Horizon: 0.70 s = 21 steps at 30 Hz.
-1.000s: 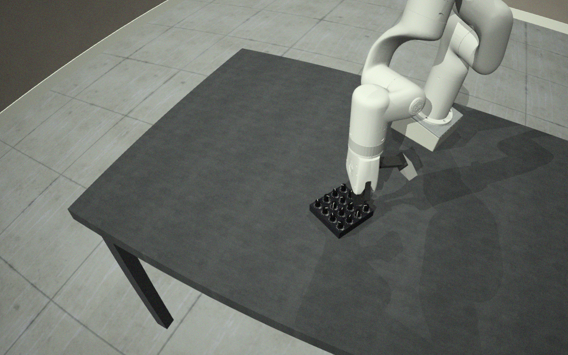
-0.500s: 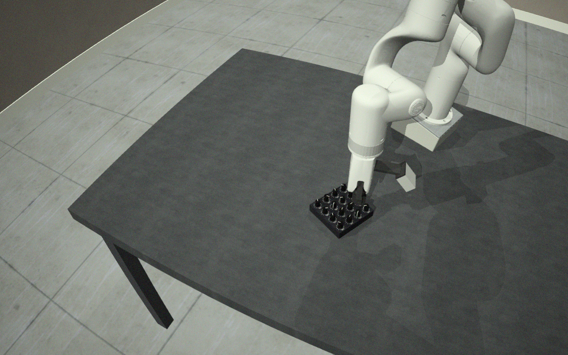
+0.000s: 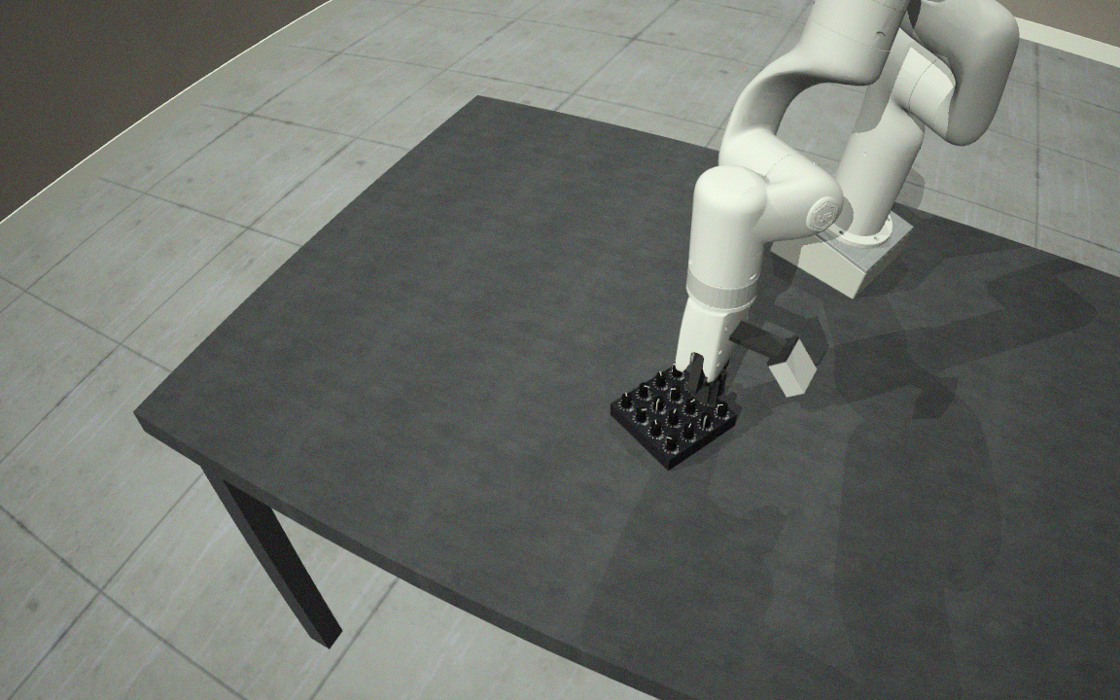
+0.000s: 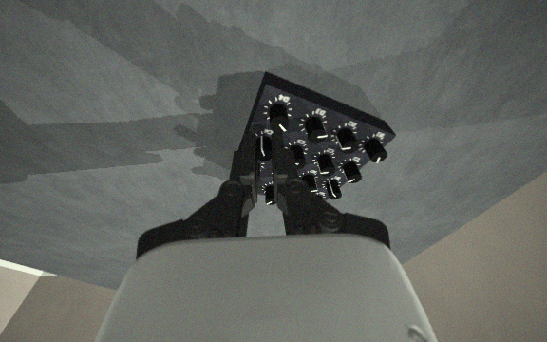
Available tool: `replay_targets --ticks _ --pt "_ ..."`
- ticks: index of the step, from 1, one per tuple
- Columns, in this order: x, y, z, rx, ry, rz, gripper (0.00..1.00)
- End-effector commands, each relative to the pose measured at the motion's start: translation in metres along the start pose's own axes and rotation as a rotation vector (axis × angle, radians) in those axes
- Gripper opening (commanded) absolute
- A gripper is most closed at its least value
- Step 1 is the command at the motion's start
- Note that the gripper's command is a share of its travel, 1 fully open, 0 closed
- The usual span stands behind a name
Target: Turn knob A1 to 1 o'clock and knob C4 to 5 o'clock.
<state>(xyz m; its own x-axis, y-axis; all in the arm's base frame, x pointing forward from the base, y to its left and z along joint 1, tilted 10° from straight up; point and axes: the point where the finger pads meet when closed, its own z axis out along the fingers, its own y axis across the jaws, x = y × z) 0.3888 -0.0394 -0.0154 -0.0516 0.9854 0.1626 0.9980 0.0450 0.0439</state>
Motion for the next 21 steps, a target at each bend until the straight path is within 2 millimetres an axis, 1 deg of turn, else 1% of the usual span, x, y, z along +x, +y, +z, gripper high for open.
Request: replay_targets --ticks 1,9,21 --pt "-0.0005 0.0014 -0.0011 -0.002 -0.003 0.020 0.08" --pt "-0.0005 0.0014 -0.0011 -0.002 -0.003 0.085 0.08" --pt "-0.0005 0.0014 -0.0011 -0.002 -0.003 0.094 0.08"
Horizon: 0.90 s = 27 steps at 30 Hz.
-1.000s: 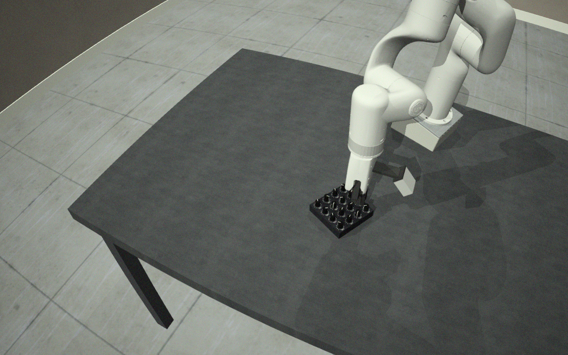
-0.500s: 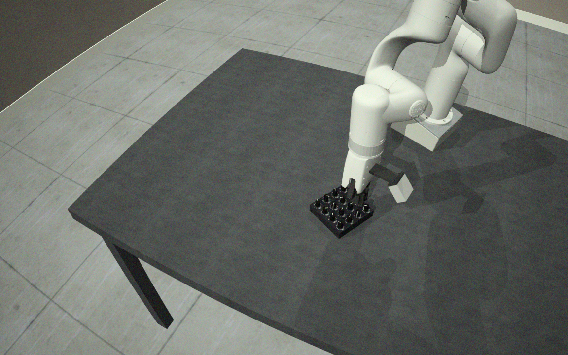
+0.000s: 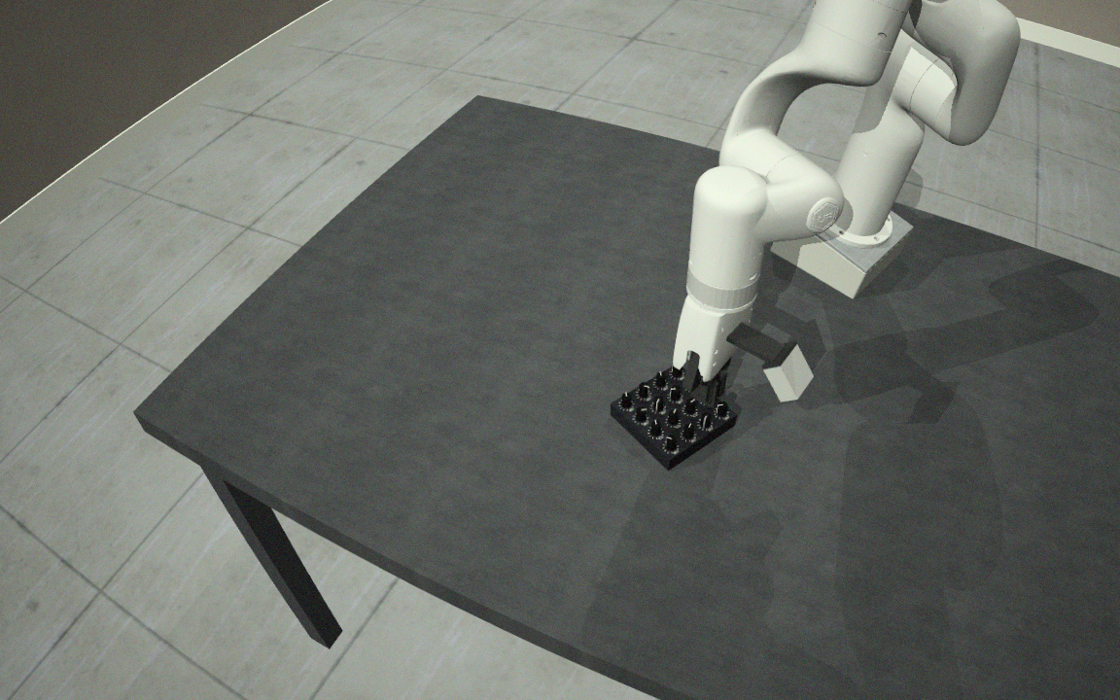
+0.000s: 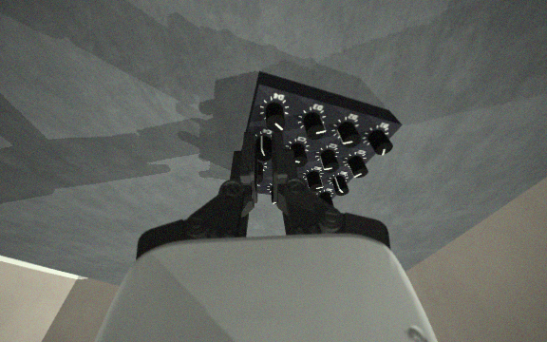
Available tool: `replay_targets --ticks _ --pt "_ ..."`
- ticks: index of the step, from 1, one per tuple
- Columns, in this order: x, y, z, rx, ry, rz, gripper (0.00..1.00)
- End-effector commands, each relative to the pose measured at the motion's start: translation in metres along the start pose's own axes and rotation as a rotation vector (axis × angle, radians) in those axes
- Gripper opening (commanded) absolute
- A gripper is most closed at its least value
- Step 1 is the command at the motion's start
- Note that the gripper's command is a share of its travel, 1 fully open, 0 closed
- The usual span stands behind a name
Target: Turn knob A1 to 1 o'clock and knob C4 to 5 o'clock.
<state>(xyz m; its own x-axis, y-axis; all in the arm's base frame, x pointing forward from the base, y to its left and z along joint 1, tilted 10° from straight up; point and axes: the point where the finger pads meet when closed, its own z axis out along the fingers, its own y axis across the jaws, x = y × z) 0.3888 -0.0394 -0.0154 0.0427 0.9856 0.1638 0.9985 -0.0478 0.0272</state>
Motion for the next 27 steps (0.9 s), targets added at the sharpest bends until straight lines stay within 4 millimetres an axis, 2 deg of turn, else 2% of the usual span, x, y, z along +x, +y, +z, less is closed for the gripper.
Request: replay_targets --ticks 1,6,7,27 --pt "-0.0004 0.0014 -0.0011 -0.003 -0.001 0.000 0.08" --pt "-0.0004 0.0014 -0.0011 -0.003 -0.001 0.000 0.08" --pt "-0.0004 0.0014 -0.0011 -0.003 -0.001 0.000 0.19" --pt "-0.0004 0.0014 -0.0011 -0.003 -0.001 0.000 0.19"
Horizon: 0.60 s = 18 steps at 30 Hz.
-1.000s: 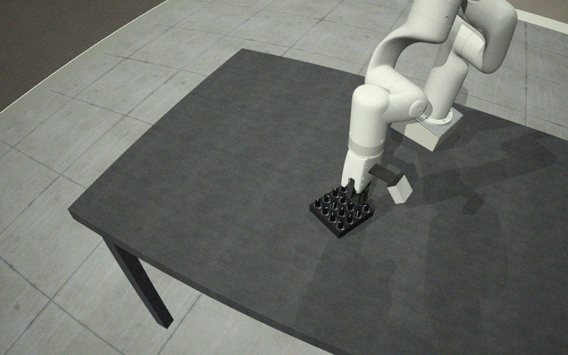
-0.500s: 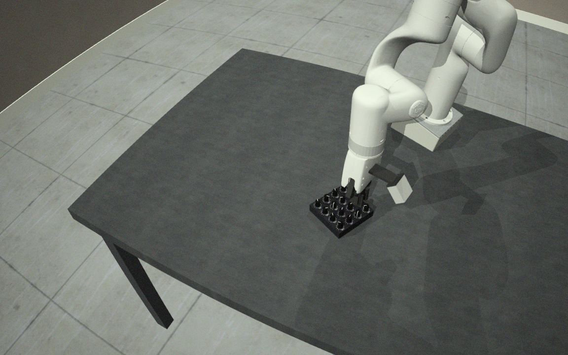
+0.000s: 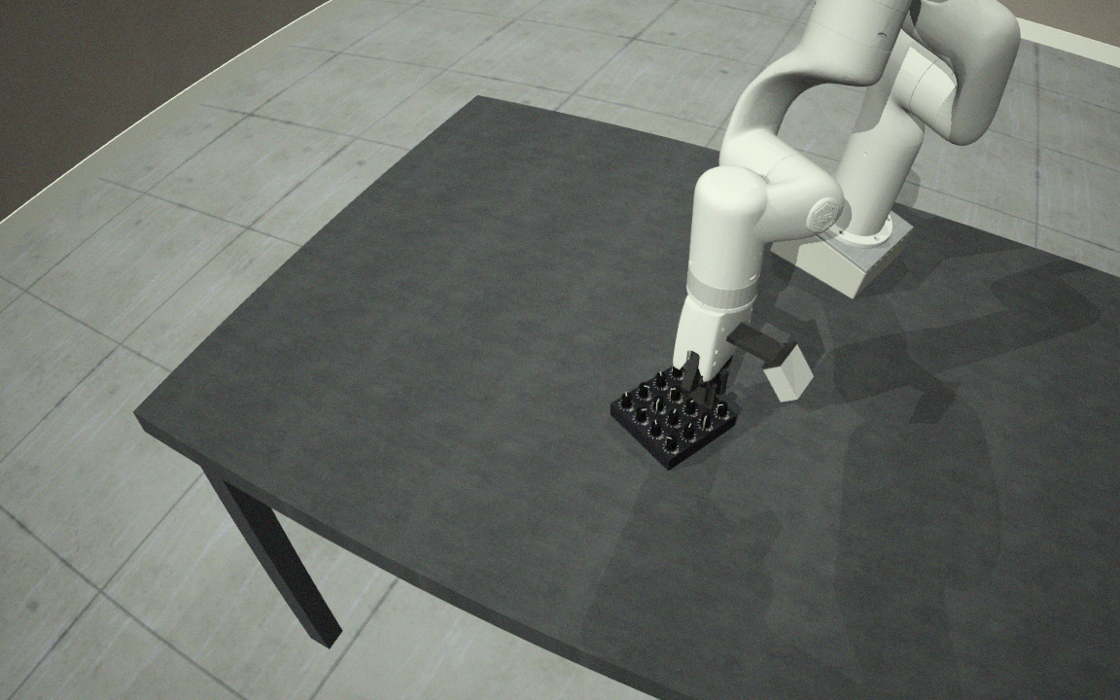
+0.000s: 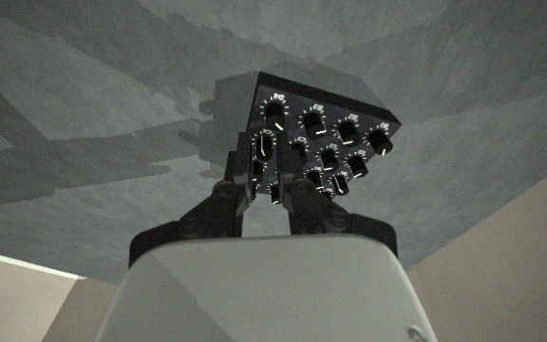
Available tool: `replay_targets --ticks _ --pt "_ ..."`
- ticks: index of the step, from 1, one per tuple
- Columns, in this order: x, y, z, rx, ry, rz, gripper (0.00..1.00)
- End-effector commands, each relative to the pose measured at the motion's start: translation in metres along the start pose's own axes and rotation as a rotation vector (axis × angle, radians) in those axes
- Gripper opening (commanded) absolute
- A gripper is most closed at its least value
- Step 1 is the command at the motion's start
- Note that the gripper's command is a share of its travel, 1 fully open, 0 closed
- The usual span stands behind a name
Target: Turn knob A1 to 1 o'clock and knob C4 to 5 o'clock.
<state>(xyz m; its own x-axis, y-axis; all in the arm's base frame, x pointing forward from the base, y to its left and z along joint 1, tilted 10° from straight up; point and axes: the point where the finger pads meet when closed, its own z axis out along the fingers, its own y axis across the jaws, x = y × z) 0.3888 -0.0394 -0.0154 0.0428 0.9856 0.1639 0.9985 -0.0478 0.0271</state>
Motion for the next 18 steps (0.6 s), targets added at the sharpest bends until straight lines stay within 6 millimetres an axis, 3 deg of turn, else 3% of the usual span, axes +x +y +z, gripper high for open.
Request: replay_targets --ticks 1,8,18 --pt "0.000 0.001 -0.001 -0.004 -0.001 0.000 0.19" --pt "0.000 0.001 -0.006 -0.004 -0.001 0.000 0.19" --pt "0.000 0.001 -0.032 -0.004 -0.001 0.000 0.19"
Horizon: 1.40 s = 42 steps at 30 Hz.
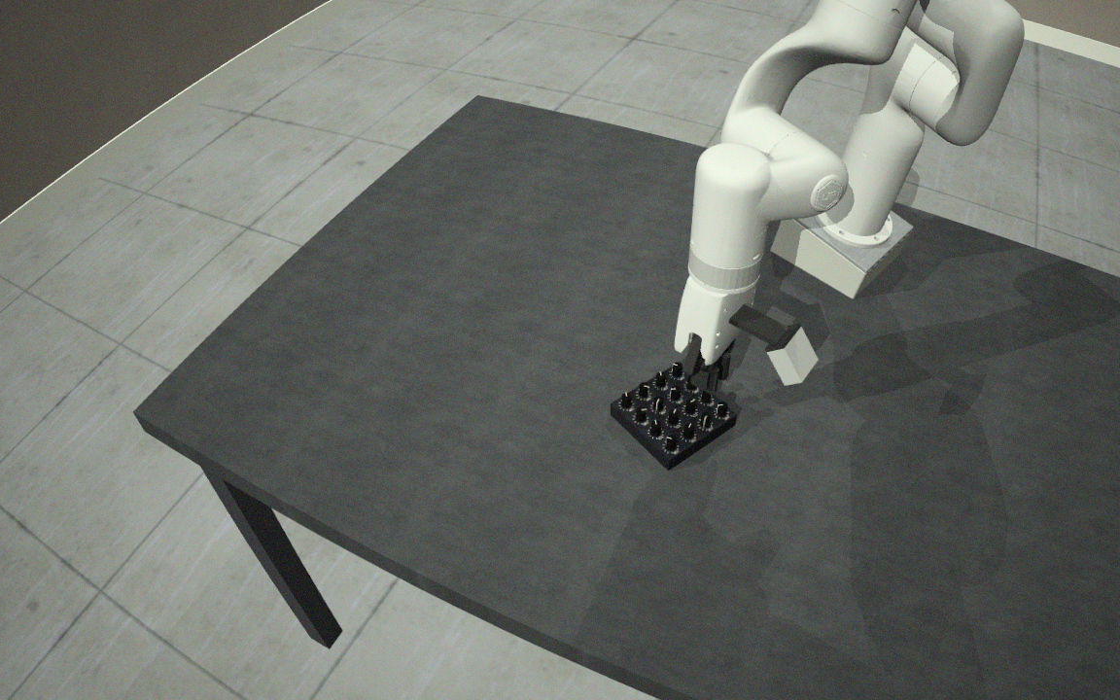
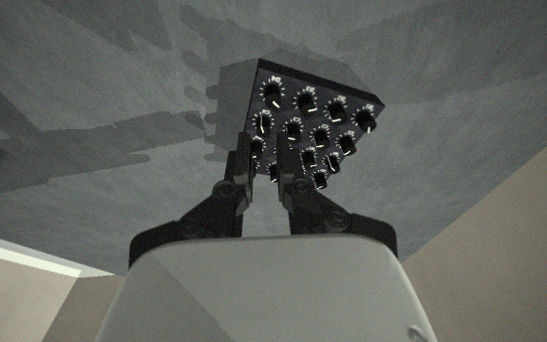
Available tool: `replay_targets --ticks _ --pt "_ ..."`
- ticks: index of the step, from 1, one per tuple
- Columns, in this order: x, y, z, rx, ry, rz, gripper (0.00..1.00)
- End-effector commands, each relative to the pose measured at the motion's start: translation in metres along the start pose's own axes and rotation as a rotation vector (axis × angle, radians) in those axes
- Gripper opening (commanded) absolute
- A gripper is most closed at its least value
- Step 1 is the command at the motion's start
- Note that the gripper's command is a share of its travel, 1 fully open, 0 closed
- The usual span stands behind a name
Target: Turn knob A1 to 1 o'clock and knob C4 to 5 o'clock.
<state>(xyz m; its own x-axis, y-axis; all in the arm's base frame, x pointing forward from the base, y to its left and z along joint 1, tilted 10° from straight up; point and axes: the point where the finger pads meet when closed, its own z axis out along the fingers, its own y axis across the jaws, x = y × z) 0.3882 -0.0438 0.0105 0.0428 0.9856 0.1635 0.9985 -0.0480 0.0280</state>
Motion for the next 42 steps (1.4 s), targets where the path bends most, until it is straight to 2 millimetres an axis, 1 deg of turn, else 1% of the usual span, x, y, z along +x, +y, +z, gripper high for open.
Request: replay_targets --ticks 1,7,20,21,25,28,31,34,36,42 --pt "0.000 0.001 -0.005 -0.003 -0.001 0.000 0.19" --pt "0.000 0.001 -0.011 -0.003 -0.001 0.000 0.19" --pt "0.000 0.001 -0.011 -0.003 -0.001 0.000 0.19" --pt "0.000 0.001 -0.011 -0.003 -0.001 0.000 1.00" --pt "0.000 0.001 -0.015 -0.003 -0.001 0.000 1.00" --pt "0.000 0.001 -0.025 -0.003 -0.001 0.000 1.00" --pt "0.000 0.001 -0.041 -0.003 -0.001 0.000 1.00" --pt "0.000 0.001 -0.060 -0.003 -0.001 0.000 1.00" --pt "0.000 0.001 -0.060 -0.003 -0.001 0.000 1.00" --pt "0.000 0.001 -0.100 -0.003 -0.001 0.000 1.00"
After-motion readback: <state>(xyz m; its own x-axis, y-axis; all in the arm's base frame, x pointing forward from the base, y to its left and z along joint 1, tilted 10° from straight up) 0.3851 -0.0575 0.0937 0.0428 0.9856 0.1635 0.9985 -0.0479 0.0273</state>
